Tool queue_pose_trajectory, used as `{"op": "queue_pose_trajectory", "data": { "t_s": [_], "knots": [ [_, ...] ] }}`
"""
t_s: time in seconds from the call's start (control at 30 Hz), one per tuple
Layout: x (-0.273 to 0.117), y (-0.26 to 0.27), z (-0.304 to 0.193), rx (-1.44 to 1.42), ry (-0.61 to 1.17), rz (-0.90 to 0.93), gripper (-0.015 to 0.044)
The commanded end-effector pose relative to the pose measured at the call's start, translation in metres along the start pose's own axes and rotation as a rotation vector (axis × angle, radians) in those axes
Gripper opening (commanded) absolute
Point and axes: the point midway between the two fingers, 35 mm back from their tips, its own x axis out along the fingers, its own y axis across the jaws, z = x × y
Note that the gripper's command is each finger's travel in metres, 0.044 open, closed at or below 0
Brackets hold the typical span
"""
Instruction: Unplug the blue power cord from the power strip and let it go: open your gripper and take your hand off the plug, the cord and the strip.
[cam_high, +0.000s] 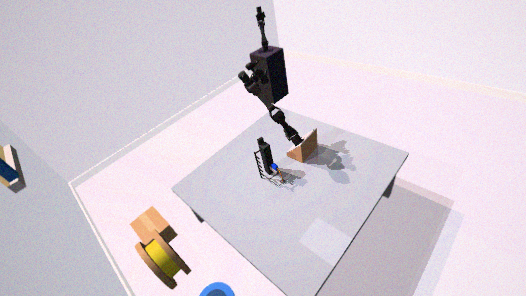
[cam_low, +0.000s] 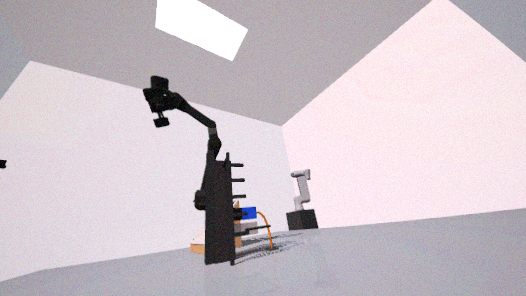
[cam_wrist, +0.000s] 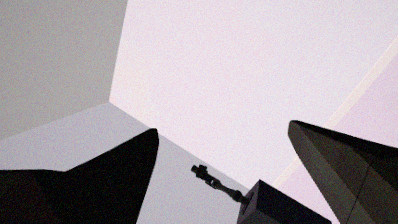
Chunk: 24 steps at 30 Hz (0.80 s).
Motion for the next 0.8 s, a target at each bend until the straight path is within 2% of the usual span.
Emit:
{"op": "queue_pose_trajectory", "data": {
  "t_s": [0.0, 0.17, 0.27, 0.5, 0.77],
  "knots": [
    [0.0, 0.0, 0.0, -0.002, 0.002, 0.0, 0.0374],
    [0.001, 0.003, -0.008, -0.059, 0.063, 0.016, 0.0243],
    [0.013, -0.007, -0.03, -0.099, 0.151, -0.011, 0.0164],
    [0.033, -0.034, -0.089, -0.184, 0.364, -0.071, 0.016],
    [0.032, -0.064, -0.159, -0.271, 0.618, -0.11, 0.016]
  ]
}}
